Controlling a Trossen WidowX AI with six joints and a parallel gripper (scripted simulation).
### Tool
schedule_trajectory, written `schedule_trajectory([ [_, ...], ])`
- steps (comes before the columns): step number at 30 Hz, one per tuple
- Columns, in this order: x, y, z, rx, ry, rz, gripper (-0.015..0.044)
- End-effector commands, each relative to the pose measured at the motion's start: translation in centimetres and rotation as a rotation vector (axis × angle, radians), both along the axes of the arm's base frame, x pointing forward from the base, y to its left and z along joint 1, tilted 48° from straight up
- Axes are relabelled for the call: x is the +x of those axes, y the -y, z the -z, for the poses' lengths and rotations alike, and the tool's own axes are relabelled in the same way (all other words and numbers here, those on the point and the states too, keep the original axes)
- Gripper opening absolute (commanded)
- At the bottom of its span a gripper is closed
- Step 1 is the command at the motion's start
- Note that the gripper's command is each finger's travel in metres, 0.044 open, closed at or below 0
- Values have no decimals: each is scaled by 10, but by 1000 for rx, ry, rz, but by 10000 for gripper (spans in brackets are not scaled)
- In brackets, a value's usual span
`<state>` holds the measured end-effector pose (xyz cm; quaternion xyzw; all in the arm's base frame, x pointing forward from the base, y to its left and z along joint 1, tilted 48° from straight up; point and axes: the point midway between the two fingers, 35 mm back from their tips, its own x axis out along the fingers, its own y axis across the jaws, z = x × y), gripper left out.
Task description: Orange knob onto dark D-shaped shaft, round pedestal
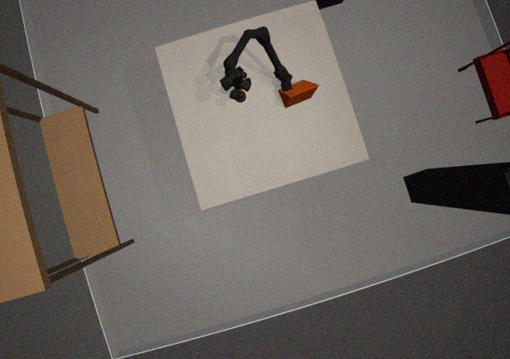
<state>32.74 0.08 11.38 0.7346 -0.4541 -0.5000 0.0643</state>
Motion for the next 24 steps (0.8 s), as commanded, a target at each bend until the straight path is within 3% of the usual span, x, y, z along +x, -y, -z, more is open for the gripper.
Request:
schedule_trajectory([
  [1, 0, 2, 0, -3, -8, -11, 0],
  [19, 0, -1, -3, -2, -8, -11, 0],
  [24, 1, -2, -3, -13, -99, -95, 0],
])
